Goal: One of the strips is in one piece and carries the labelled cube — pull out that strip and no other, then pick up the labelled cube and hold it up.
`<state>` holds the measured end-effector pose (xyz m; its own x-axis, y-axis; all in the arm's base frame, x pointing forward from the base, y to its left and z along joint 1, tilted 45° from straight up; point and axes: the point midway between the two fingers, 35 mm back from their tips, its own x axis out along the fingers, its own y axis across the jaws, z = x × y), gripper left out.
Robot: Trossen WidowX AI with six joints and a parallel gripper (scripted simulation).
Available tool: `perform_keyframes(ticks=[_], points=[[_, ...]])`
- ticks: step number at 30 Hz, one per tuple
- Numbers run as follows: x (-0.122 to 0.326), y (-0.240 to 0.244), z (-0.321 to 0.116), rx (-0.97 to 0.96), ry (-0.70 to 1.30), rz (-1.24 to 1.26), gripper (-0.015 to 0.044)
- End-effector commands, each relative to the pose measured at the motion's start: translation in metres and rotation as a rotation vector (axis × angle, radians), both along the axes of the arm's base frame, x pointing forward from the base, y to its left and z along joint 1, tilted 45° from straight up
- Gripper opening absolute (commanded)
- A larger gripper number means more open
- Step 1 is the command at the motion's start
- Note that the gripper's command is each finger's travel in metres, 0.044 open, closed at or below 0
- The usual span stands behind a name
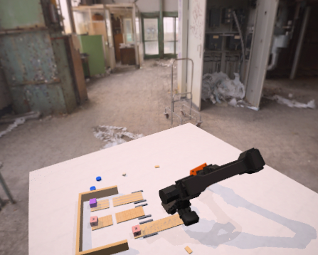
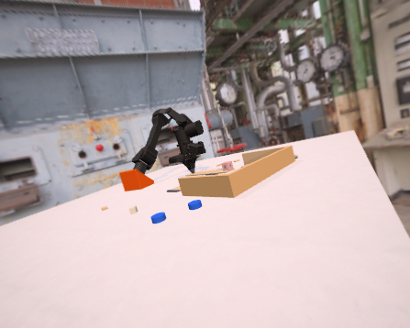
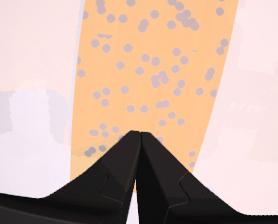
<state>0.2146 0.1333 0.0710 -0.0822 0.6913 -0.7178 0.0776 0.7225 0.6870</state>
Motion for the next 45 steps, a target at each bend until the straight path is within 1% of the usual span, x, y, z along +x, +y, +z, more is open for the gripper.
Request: perform_keyframes(ticks=[1, 11, 12, 17, 24, 29, 40, 41, 45], points=[[-0.010, 0.004, -0.005, 0.002, 0.035, 0.015, 0.0000], [-0.010, 0.004, -0.005, 0.002, 0.035, 0.015, 0.0000], [0.000, -0.001, 0.001, -0.001, 0.001, 0.001, 0.0000], [0.006, -0.028, 0.028, -0.001, 0.033, 0.014, 0.0000], [0.004, -0.028, 0.030, 0.000, 0.035, 0.015, 0.0000], [0.025, -0.027, 0.025, 0.003, 0.011, 0.038, 0.0131], [0.055, -0.029, 0.022, 0.003, 0.009, 0.038, 0.0420], [0.058, -0.029, 0.022, 0.003, 0.009, 0.038, 0.0440], [0.070, -0.029, 0.021, 0.003, 0.008, 0.038, 0.0440]])
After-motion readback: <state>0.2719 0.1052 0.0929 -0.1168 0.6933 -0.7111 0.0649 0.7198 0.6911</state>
